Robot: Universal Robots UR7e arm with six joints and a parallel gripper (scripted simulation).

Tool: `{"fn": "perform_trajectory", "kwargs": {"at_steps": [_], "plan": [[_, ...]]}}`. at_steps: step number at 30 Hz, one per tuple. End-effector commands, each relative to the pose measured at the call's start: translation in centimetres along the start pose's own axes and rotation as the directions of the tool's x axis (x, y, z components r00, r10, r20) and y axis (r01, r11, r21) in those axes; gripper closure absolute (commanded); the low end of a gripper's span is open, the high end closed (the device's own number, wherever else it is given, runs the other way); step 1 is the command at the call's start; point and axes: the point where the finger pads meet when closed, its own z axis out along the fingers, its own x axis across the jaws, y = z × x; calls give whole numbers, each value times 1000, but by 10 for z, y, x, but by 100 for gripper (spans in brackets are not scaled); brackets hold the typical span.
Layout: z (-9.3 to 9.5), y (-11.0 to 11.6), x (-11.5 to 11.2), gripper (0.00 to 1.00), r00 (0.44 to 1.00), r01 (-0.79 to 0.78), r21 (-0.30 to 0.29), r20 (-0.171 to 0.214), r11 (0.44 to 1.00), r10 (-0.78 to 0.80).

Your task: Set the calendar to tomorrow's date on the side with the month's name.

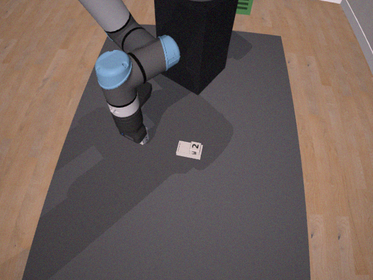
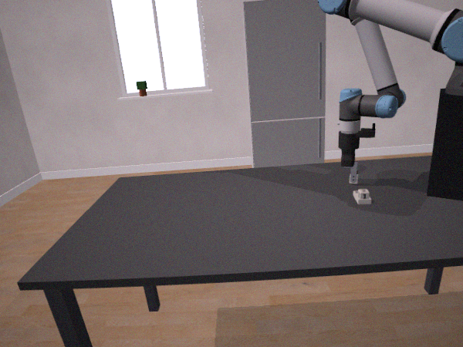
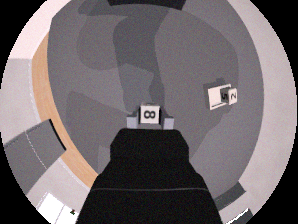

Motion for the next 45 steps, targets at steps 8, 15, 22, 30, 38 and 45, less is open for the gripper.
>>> {"fn": "perform_trajectory", "kwargs": {"at_steps": [8, 15, 22, 30, 38, 45], "plan": [[0, 0, 0, 43, 1000, 0, -1, 0, 1000, 0], [0, 0, 0, 43, 1000, 0, -1, 0, 1000, 0], [0, 0, 0, 43, 1000, 0, -1, 0, 1000, 0], [0, 0, 0, 43, 1000, 0, -1, 0, 1000, 0], [0, 0, 0, 31, 1000, 0, -1, 0, 1000, 0], [0, 0, 0, 13, 1000, 0, -1, 0, 1000, 0]]}}
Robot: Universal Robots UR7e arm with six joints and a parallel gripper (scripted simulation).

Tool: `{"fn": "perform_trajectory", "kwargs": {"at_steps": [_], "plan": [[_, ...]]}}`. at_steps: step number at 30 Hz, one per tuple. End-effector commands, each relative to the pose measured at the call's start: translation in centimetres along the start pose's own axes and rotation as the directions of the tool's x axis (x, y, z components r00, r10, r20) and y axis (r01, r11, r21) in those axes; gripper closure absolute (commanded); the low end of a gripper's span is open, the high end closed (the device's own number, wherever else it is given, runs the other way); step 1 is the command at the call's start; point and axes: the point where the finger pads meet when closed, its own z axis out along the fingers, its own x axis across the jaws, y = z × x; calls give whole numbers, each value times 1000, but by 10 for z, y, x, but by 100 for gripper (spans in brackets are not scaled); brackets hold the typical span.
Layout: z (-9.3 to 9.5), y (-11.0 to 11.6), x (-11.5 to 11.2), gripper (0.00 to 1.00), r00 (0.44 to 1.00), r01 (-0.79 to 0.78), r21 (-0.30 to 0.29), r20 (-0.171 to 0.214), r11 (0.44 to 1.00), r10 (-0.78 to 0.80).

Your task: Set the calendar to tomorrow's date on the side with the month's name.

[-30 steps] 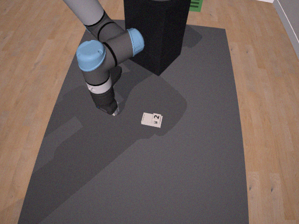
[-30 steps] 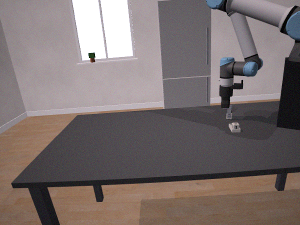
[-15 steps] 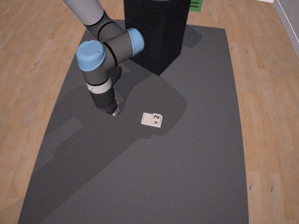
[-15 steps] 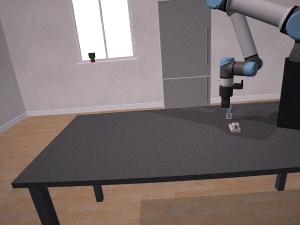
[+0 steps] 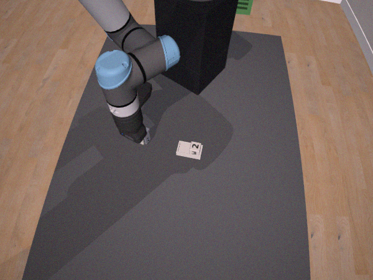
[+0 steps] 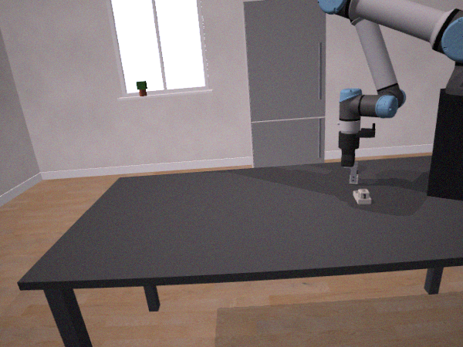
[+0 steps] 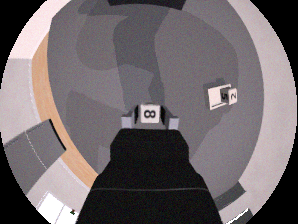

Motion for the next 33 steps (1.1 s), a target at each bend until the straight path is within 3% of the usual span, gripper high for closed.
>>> {"fn": "perform_trajectory", "kwargs": {"at_steps": [1, 17, 24, 33], "plan": [[0, 0, 0, 13, 1000, 0, -1, 0, 1000, 0], [-5, 0, 0, 13, 1000, 0, -1, 0, 1000, 0], [-17, 0, 0, 13, 1000, 0, -1, 0, 1000, 0], [-54, 0, 0, 13, 1000, 0, -1, 0, 1000, 0]]}}
